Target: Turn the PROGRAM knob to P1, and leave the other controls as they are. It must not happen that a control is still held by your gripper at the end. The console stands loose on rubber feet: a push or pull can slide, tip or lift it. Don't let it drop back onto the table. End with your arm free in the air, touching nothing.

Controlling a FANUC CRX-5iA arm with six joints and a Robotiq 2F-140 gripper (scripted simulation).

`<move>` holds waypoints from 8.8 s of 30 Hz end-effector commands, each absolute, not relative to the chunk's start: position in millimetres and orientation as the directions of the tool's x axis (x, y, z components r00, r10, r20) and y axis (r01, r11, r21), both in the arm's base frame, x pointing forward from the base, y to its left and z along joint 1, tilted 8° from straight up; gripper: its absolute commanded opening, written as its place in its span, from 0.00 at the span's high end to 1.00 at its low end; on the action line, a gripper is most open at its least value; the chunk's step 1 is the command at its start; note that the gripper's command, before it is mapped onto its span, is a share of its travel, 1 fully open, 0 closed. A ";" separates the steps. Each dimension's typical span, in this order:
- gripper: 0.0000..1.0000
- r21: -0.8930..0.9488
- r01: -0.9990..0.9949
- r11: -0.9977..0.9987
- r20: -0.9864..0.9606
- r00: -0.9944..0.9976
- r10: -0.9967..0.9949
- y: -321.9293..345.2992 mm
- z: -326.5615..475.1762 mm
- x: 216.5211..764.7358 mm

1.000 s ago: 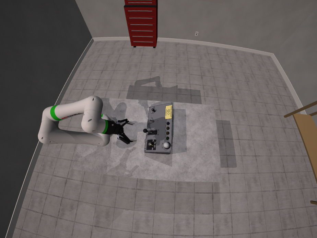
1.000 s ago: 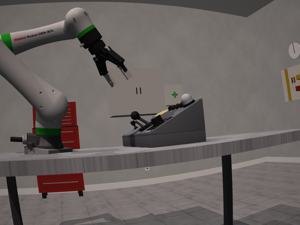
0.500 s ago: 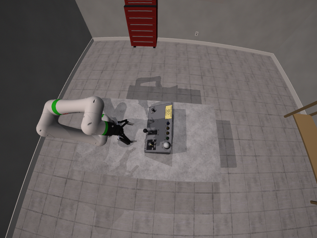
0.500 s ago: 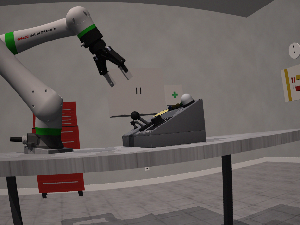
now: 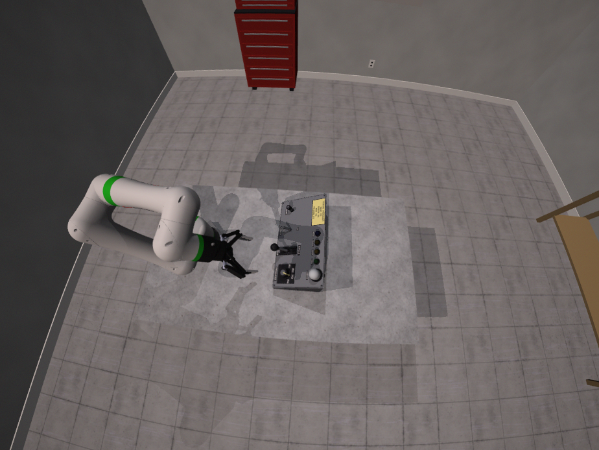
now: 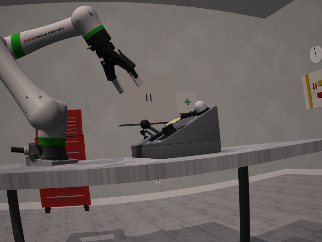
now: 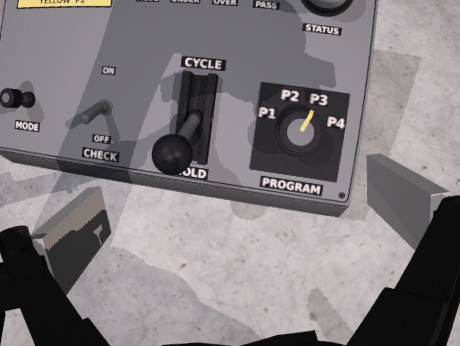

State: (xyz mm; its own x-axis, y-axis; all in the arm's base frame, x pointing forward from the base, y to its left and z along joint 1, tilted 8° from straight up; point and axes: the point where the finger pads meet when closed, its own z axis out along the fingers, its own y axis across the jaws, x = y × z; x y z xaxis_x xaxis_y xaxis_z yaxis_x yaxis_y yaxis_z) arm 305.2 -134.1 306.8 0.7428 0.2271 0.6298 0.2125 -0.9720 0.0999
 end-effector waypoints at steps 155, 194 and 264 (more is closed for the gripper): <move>0.00 0.073 0.165 -0.984 0.593 0.786 0.176 -163.5 303.7 298.8; 0.56 0.090 -0.072 -0.993 0.545 0.838 -0.011 -178.4 272.7 371.1; 0.00 0.088 -0.074 -0.993 0.542 0.840 -0.015 -182.7 280.3 382.6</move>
State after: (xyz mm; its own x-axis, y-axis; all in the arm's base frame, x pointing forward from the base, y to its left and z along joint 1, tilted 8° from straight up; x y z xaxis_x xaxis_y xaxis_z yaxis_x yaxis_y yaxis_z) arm 382.5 -182.7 279.9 0.8403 -0.0148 0.5419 -0.0739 -0.9934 0.0875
